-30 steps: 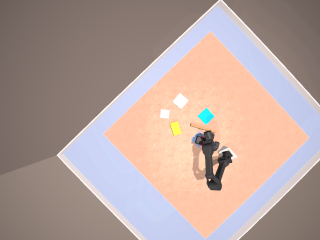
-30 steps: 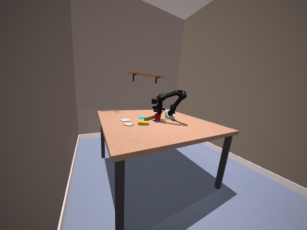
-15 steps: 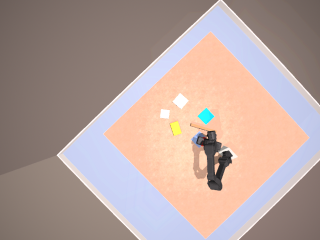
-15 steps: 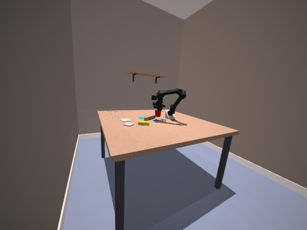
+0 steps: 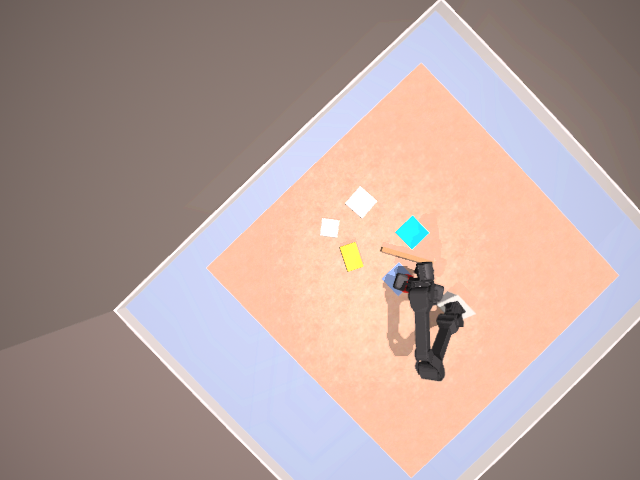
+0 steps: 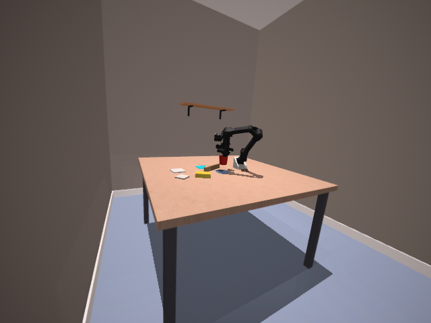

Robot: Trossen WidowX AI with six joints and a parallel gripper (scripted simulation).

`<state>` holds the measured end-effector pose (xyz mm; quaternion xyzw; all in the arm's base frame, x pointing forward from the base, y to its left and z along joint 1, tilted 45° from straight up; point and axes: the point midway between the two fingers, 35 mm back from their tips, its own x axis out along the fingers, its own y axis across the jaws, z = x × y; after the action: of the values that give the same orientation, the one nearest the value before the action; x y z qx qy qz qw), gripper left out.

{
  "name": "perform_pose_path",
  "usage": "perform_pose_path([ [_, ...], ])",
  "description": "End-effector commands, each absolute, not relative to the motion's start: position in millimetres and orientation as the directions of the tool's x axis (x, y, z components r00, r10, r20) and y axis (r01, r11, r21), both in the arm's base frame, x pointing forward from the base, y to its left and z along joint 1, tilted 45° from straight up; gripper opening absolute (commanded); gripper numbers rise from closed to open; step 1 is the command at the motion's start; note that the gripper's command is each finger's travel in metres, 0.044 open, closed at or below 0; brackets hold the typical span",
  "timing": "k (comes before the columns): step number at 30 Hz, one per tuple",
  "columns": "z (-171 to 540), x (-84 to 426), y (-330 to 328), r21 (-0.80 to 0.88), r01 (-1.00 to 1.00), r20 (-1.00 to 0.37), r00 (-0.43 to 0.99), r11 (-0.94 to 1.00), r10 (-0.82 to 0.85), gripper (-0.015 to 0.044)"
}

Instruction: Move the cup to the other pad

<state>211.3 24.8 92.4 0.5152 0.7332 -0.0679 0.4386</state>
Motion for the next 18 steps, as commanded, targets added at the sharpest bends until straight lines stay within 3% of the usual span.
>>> perform_pose_path([
  [1,92.1,211.1,24.9,0.352,0.815,-0.713,-0.085,0.46,0.696,0.0],
  [18,84.7,219.0,17.5,0.352,0.814,-0.714,-0.085,0.462,0.695,0.0],
])
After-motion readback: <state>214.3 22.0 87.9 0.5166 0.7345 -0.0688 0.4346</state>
